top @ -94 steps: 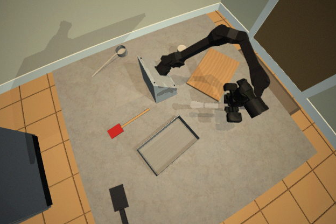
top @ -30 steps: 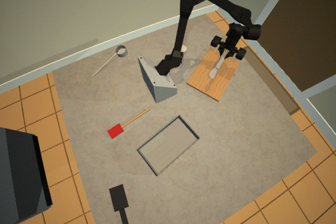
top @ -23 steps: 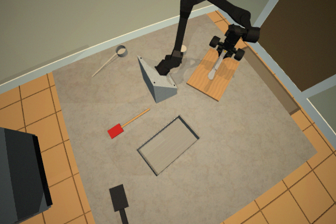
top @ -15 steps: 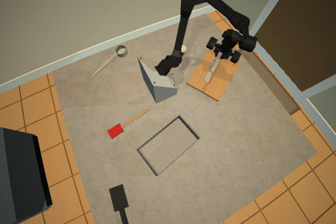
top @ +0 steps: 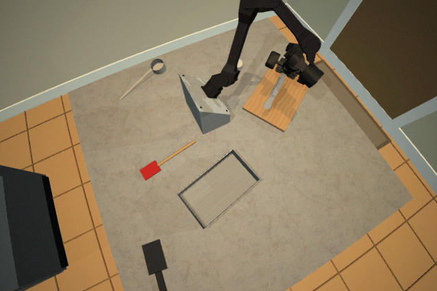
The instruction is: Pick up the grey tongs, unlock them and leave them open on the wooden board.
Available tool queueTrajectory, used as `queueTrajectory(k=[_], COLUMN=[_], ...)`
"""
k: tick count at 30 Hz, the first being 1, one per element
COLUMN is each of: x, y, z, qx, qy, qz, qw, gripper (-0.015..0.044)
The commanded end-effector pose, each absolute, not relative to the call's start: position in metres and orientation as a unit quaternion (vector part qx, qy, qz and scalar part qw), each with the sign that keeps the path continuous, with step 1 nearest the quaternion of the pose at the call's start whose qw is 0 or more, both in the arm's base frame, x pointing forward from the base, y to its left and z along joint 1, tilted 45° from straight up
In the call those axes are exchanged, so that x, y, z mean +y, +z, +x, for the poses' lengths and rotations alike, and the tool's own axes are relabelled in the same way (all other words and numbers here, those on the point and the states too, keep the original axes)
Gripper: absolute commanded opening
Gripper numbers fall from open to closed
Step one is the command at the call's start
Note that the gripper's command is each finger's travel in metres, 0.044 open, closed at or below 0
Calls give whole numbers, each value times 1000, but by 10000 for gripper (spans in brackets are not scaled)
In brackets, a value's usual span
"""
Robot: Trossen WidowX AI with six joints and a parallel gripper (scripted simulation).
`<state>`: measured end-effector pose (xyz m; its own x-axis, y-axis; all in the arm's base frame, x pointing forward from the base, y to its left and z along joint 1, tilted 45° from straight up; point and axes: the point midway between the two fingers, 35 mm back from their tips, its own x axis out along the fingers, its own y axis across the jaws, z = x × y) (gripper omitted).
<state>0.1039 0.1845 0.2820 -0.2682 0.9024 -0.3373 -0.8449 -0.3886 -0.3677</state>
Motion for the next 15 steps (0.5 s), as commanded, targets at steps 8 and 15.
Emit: queueTrajectory(k=[8, 15], x=[175, 175], y=[296, 296], z=[123, 123], qx=[-153, -153], qy=[755, 755], qz=[-174, -174], qw=[614, 614], gripper=[-150, -150])
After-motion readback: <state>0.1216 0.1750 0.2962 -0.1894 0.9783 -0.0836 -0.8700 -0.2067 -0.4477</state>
